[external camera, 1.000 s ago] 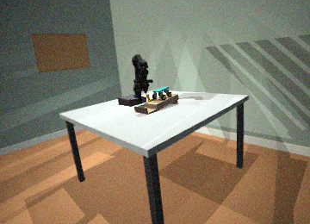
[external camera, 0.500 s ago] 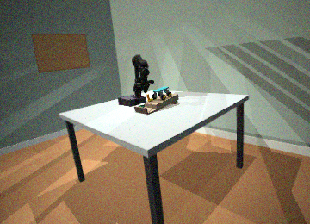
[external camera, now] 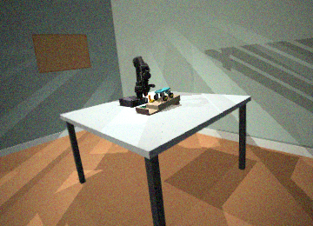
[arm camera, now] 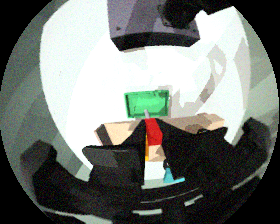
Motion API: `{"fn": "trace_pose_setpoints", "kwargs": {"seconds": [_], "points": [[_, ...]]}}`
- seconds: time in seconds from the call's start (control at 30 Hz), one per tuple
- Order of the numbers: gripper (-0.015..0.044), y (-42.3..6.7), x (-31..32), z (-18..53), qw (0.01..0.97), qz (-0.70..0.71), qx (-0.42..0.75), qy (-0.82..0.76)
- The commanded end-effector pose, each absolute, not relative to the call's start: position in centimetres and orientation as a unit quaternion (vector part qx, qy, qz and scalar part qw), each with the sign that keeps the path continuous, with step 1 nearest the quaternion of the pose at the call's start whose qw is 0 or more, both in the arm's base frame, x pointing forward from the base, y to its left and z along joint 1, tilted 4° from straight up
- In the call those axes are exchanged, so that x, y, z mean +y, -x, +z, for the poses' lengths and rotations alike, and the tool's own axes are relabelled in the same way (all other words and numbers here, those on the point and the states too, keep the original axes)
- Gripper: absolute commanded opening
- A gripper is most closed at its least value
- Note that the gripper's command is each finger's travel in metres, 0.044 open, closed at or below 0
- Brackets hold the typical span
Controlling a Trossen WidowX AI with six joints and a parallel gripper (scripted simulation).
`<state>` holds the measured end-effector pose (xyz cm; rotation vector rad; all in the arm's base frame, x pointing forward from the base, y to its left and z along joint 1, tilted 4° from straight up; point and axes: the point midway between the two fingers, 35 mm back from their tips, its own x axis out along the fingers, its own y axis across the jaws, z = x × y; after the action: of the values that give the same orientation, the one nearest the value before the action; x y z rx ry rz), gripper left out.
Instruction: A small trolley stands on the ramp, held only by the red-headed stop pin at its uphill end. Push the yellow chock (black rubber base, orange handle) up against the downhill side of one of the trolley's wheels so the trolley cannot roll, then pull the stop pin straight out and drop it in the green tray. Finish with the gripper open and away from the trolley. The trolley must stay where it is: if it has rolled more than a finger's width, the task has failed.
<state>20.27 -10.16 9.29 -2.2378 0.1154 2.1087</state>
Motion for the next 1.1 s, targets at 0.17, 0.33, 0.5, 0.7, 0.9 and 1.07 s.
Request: {"fn": "trace_pose_setpoints", "kwargs": {"seconds": [0.17,0.33,0.5,0.7,0.9,1.07], "points": [[0.0000,-20.3,-11.0,6.6,-0.006,0.682,0.081,0.726],[0.0000,-20.3,-11.8,5.2,-0.007,0.682,0.082,0.726],[0.0000,-20.3,-12.6,3.8,-0.007,0.682,0.082,0.726],[0.0079,-20.3,-12.5,3.7,-0.007,0.682,0.082,0.726],[0.0190,-20.4,-12.1,3.6,-0.007,0.682,0.082,0.726],[0.0190,-20.4,-11.7,3.5,-0.007,0.682,0.082,0.726]]}}
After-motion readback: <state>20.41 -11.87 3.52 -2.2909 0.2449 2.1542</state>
